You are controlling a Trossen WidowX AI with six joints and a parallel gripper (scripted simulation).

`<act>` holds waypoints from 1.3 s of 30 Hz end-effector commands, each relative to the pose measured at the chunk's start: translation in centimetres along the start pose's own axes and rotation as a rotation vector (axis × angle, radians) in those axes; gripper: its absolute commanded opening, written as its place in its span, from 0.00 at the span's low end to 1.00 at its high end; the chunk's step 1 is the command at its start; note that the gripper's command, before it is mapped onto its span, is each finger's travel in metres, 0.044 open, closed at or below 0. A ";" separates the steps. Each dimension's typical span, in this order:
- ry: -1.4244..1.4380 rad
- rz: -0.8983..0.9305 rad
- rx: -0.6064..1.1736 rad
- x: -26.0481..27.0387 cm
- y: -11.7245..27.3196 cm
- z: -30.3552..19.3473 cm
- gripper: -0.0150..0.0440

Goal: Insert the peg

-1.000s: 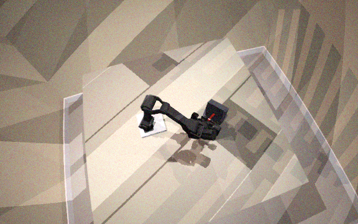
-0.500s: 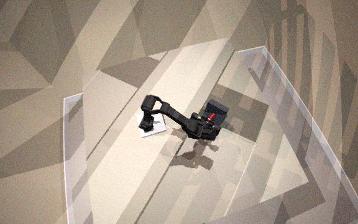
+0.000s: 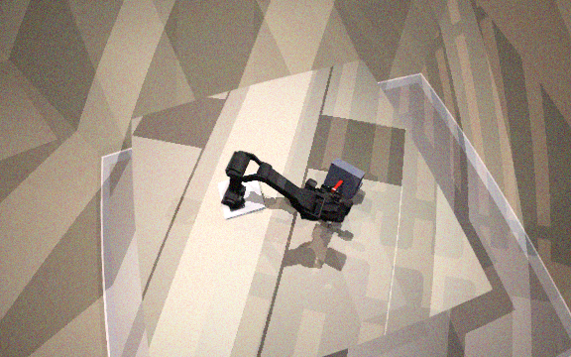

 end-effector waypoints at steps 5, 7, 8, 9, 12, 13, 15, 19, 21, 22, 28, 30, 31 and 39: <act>-0.005 -0.002 -0.002 -0.1 -0.6 0.1 0.25; -0.005 -0.002 -0.002 -0.1 -0.7 0.1 0.25; -0.005 -0.002 -0.002 -0.1 -0.8 0.1 0.25; -0.005 -0.002 -0.002 -0.1 -0.9 0.1 0.25; -0.005 -0.002 -0.002 -0.1 -1.1 0.1 0.25; -0.005 -0.002 -0.002 -0.1 -1.2 0.1 0.25; -0.005 -0.002 -0.002 -0.1 -1.3 0.1 0.25; -0.005 -0.002 -0.002 -0.1 -1.6 0.1 0.25; -0.005 -0.002 -0.001 -0.1 -1.7 0.1 0.25; -0.005 -0.001 -0.001 -0.1 -1.8 0.1 0.25; -0.005 -0.001 -0.001 -0.1 -2.2 0.1 0.25; -0.005 -0.001 -0.001 -0.1 -2.3 0.1 0.25; -0.005 -0.001 -0.001 -0.1 -2.4 0.1 0.25; -0.005 -0.001 -0.001 -0.1 -2.7 0.1 0.25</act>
Point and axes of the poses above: the point midway between the two fingers, 35 mm back from their tips, its own y axis back along the fingers, its own x axis across the jaws, z = x × y, the point moved 8 cm from there along y, back along the fingers, and after that the axes turned 12 degrees about y, right-handed, at the moved point
